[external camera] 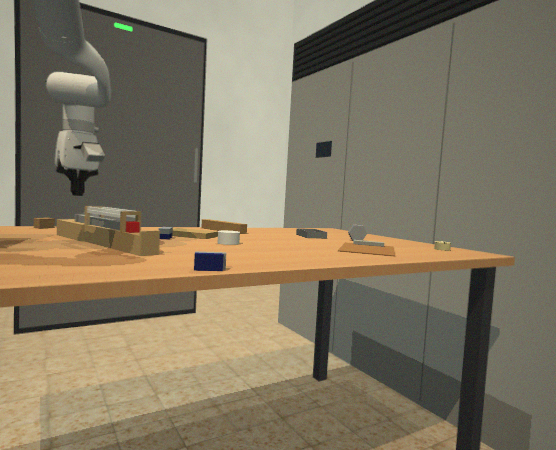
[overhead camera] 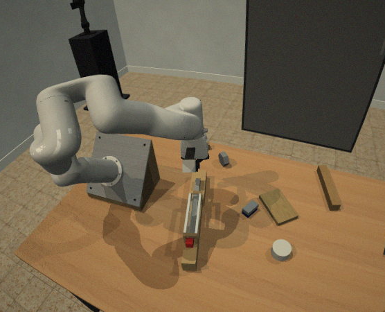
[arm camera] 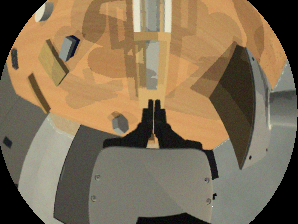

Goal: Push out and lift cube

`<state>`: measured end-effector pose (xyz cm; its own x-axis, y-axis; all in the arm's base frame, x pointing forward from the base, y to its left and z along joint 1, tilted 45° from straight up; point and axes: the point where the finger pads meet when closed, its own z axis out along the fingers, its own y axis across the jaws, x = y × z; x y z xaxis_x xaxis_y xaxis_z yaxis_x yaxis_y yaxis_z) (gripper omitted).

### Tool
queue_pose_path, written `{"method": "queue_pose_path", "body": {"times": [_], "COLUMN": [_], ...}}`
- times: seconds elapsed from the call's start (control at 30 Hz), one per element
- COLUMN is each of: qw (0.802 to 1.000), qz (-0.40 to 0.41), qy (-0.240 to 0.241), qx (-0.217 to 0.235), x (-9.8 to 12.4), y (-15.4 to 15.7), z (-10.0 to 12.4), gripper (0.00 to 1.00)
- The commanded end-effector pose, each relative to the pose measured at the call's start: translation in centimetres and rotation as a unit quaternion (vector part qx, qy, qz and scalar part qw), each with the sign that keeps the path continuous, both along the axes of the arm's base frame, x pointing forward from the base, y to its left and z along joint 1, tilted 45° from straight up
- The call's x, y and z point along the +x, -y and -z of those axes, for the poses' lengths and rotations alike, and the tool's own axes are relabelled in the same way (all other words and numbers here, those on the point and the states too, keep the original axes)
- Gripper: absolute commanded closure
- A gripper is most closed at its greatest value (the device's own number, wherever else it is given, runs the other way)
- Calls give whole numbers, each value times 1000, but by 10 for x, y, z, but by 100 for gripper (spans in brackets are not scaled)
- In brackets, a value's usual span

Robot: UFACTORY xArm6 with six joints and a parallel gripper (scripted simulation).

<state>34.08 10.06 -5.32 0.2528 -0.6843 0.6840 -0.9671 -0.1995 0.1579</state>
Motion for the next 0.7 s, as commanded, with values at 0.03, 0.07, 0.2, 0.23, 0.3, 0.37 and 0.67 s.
{"method": "queue_pose_path", "body": {"times": [0.03,0.07,0.2,0.23,0.3,0.37,0.67], "qw": [1000,1000,1000,1000,1000,1000,1000], "qz": [2,2,2,2,2,2,2], "qy": [2,2,2,2,2,2,2], "qx": [-1,-1,-1,-1,-1,-1,-1], "x": [-2,-2,-1,0,0,0,0], "y": [-19,-18,-3,2,9,12,16], "z": [18,19,35,40,48,51,54], "gripper": [100,100,100,100,100,100,100]}}
